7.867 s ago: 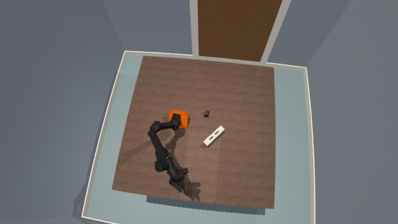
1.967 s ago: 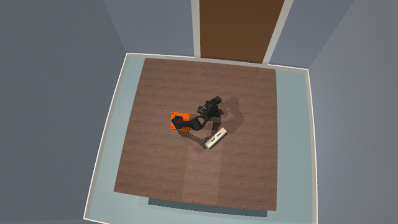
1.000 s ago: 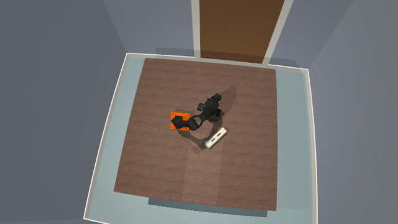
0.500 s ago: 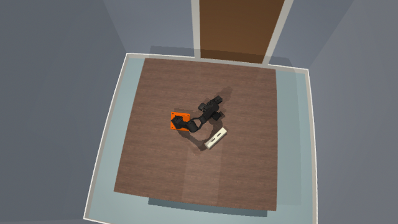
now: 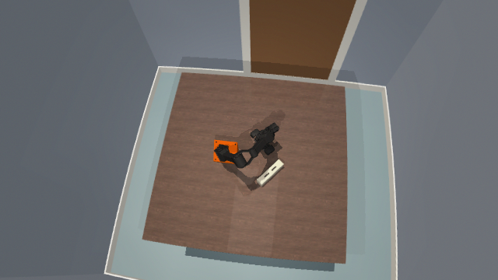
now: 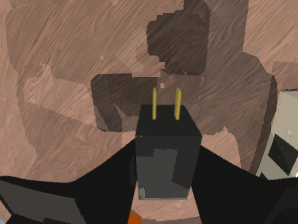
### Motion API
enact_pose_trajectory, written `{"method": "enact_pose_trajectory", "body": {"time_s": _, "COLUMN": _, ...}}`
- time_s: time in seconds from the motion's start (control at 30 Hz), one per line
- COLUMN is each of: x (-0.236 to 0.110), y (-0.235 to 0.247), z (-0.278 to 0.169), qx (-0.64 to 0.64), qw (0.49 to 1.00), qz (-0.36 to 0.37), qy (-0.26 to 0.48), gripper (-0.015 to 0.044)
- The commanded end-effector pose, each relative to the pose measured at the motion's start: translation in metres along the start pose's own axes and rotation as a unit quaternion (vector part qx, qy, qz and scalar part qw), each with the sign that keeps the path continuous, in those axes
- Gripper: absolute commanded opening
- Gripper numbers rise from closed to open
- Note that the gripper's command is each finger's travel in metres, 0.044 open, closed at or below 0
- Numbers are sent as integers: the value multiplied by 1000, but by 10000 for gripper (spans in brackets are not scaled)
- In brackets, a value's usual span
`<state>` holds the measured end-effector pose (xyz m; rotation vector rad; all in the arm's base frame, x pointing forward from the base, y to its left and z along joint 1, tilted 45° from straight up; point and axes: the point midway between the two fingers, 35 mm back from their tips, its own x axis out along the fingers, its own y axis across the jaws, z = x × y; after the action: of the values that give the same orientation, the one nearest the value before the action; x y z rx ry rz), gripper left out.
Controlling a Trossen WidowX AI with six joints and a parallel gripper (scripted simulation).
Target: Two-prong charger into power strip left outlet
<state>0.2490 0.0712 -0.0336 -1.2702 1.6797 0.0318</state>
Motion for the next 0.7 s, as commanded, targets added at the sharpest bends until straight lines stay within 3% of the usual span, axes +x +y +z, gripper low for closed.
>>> {"method": "enact_pose_trajectory", "body": {"time_s": 0.0, "x": 1, "y": -4, "z": -2, "qx": 44, "qw": 999, "qz": 1, "qy": -3, "gripper": 0}}
{"method": "enact_pose_trajectory", "body": {"time_s": 0.67, "x": 10, "y": -18, "z": -12, "qx": 230, "qw": 973, "qz": 12, "qy": -4, "gripper": 0}}
